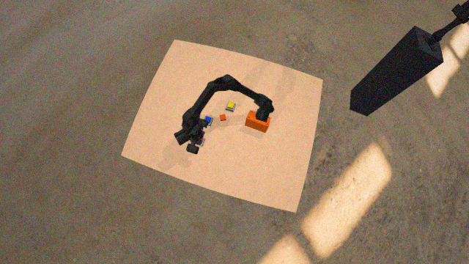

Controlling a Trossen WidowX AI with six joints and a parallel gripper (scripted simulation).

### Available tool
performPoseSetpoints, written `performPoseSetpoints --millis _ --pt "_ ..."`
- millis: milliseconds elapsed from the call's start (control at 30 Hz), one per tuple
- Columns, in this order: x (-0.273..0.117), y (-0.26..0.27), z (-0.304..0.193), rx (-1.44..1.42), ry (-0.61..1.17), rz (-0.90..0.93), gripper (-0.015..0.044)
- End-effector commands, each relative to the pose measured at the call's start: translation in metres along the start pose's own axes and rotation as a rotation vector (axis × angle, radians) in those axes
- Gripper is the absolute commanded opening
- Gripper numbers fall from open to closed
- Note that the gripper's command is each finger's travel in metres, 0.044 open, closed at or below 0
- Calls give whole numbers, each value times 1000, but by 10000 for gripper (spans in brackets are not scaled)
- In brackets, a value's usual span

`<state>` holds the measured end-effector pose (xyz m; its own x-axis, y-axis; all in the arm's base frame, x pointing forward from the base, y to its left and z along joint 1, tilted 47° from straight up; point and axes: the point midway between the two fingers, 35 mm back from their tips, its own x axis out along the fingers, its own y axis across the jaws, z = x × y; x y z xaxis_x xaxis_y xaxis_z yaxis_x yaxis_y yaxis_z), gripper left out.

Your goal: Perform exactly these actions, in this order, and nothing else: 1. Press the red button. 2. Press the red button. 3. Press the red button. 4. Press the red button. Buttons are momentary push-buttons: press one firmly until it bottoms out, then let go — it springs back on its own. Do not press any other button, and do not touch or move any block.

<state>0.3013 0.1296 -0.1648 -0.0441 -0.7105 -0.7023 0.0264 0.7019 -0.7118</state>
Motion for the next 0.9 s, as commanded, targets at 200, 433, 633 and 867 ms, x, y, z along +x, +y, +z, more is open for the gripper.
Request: performPoseSetpoints --millis 200,433,633,867 --pt "-10 0 0 -3 2 -2 20" --pt "-31 -1 -2 -10 5 -6 20" --pt "-22 -1 -1 -10 5 -7 20" --pt "-11 -1 -1 -9 5 -7 20"
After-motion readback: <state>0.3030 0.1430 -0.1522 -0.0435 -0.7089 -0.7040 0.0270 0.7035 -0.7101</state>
